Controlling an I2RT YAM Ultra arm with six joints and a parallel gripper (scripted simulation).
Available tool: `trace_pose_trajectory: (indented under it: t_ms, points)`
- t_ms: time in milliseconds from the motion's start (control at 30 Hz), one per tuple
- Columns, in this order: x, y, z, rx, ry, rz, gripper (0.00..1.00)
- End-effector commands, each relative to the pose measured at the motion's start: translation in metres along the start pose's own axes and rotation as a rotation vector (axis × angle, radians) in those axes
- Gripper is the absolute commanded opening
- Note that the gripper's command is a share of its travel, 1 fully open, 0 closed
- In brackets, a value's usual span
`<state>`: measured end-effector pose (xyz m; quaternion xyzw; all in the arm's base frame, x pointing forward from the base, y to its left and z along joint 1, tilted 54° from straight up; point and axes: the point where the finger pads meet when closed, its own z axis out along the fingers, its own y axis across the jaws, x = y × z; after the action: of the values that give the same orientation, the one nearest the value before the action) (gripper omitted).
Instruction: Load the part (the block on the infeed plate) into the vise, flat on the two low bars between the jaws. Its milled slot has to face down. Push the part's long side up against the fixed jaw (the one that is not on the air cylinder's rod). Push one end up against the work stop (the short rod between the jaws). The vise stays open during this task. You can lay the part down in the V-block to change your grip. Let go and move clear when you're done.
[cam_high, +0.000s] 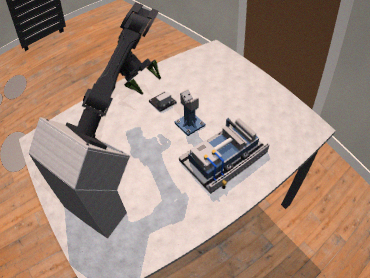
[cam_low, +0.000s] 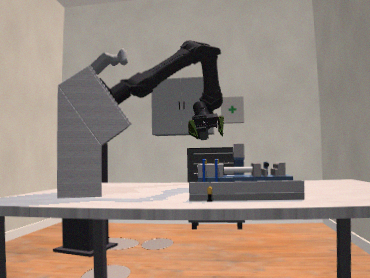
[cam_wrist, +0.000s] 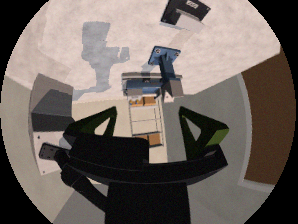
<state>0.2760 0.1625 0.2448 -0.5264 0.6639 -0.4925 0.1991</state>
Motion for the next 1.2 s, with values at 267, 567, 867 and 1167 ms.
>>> trace_pose_trajectory:
  t_ms: [267, 567, 867, 1167]
  points:
    - [0.001, -0.002, -0.002, 0.002, -0.005, 0.005, 1.0]
    - [0.001, -0.002, -0.002, -0.001, -0.007, 0.011, 1.0]
    - [-0.002, -0.023, -0.003, -0.215, -0.22, 0.129, 1.0]
    - [-0.009, -0.055, -0.016, -0.269, -0.458, 0.172, 1.0]
